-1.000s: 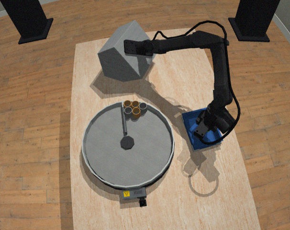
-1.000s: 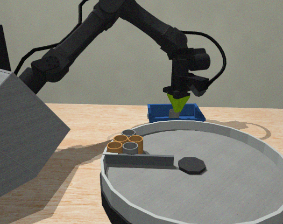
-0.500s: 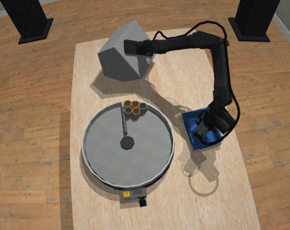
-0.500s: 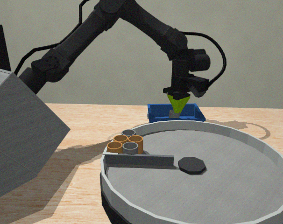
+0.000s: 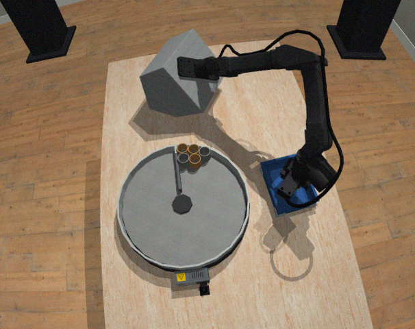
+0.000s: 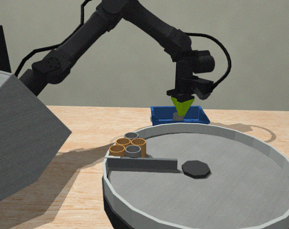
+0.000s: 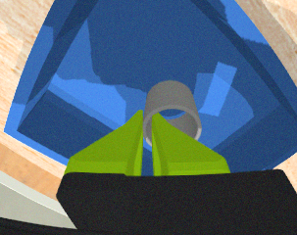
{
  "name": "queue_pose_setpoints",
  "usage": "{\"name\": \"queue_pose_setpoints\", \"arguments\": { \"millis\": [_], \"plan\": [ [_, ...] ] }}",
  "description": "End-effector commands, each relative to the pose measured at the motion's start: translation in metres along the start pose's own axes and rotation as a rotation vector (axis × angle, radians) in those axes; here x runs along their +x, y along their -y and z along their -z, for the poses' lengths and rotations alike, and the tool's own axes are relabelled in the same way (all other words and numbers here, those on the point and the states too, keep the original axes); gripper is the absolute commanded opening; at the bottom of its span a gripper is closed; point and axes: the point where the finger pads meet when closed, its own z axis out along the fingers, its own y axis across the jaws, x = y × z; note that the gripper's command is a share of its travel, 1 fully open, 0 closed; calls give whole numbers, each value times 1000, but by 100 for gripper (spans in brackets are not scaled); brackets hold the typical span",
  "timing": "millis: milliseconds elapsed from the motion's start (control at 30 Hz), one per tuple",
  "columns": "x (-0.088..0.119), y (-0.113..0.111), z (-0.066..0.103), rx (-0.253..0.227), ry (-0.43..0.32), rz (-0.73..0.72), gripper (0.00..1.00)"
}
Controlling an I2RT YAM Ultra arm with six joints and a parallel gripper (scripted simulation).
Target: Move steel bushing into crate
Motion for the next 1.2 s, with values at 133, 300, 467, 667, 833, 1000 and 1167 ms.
{"name": "queue_pose_setpoints", "arguments": {
  "millis": [133, 300, 467, 667, 833, 1000, 1167],
  "plan": [
    [-6, -7, 6, -17, 29, 5, 0],
    [-6, -7, 6, -17, 29, 5, 0],
    [-6, -7, 6, -17, 29, 5, 0],
    [-6, -7, 6, -17, 29, 5, 0],
    [-6, -7, 6, -17, 29, 5, 0],
    [-6, -7, 6, -17, 29, 5, 0],
    [-4, -4, 2, -13, 24, 3, 0]
  ]
}}
